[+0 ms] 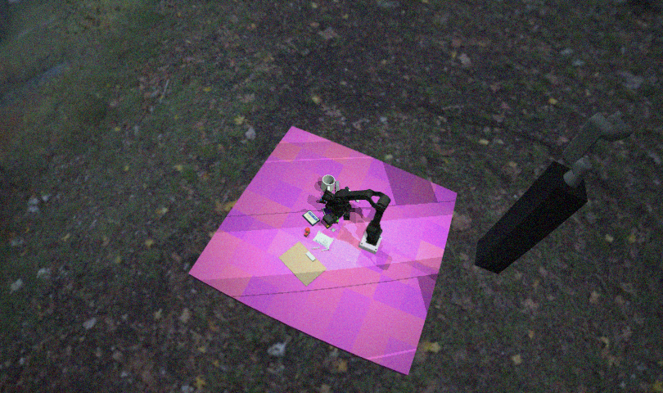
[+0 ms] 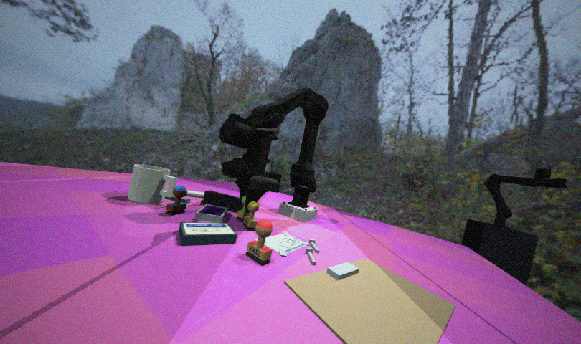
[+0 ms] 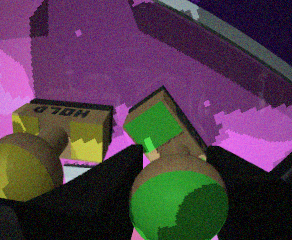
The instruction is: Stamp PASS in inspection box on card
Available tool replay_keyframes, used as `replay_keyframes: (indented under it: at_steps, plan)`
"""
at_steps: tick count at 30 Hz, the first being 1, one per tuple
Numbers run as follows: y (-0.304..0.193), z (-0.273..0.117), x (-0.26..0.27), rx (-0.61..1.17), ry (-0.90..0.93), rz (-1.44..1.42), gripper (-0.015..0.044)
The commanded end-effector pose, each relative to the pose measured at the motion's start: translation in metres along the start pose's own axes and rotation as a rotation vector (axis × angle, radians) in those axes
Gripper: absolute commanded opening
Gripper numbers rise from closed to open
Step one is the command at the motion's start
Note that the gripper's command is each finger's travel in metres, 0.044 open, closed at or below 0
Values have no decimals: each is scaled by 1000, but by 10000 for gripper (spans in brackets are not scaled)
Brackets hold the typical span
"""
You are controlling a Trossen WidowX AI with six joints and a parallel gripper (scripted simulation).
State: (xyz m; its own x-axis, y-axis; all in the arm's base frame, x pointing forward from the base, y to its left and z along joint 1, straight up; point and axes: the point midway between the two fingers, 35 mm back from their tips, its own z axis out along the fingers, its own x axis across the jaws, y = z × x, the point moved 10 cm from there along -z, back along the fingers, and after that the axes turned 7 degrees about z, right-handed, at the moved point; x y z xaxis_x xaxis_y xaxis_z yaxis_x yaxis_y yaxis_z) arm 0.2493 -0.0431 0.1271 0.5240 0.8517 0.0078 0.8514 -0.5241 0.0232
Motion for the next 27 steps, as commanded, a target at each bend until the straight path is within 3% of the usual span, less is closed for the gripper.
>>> replay_keyframes:
  at_steps: [1,10,14,22,27]
  plan:
    - [0,0,0,0,0,0,26]
    - [0,0,0,0,0,0,257]
    - [2,-9,1,0,0,0,257]
    - [1,-114,0,4,1,-6,257]
    - [0,-117,0,4,1,-6,257]
